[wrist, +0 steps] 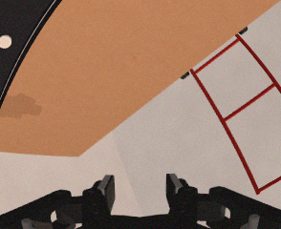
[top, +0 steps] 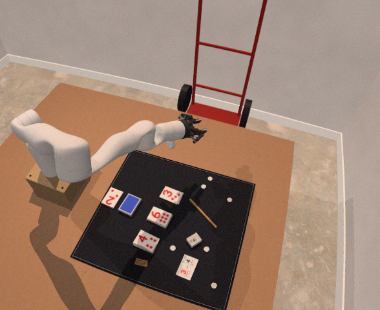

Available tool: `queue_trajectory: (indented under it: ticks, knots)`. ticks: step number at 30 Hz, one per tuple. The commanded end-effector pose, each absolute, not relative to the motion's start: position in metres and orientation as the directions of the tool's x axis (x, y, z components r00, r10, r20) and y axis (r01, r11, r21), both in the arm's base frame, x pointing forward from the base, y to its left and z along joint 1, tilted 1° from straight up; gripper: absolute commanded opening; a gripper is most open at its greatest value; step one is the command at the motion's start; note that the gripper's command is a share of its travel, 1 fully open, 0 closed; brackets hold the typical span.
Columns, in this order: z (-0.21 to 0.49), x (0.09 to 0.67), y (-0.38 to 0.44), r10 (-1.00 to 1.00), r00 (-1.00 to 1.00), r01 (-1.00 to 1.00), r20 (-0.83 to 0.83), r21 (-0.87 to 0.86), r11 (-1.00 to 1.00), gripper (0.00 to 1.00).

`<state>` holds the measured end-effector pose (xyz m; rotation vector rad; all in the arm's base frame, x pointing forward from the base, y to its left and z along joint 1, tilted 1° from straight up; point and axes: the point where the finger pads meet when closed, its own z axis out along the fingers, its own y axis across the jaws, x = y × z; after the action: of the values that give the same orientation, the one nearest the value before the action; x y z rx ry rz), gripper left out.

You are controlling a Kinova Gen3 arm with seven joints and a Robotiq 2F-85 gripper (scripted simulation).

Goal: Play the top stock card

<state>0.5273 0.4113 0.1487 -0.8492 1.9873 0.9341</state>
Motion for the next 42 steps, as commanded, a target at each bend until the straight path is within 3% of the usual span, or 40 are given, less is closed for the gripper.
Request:
queue_trajectory:
  ticks: [1,17,18,25,34,38,42]
  knots:
    - [0.15,0.528,0.411,-0.238,-0.482,-0.801,-0.843,0.315,0.509,0.47]
    - [0.15,0.528,0.411,-0.238,-0.482,-0.801,-0.843,0.315,0.509,0.47]
    - [0.15,0.528,0.411,-0.238,-0.482,-0.801,-0.843,0.314,0.509,1.0]
    - [0.133,0.514,0.407,-0.311,-0.454,-0.831,-0.835,0.271,0.486,1.0]
    - [0.072,0.467,0.371,-0.566,-0.334,-0.919,-0.754,0.128,0.372,1.0]
    - [0.031,0.437,0.32,-0.741,-0.229,-0.964,-0.631,0.043,0.262,1.0]
    - [0.031,0.437,0.32,-0.741,-0.229,-0.964,-0.631,0.043,0.262,1.0]
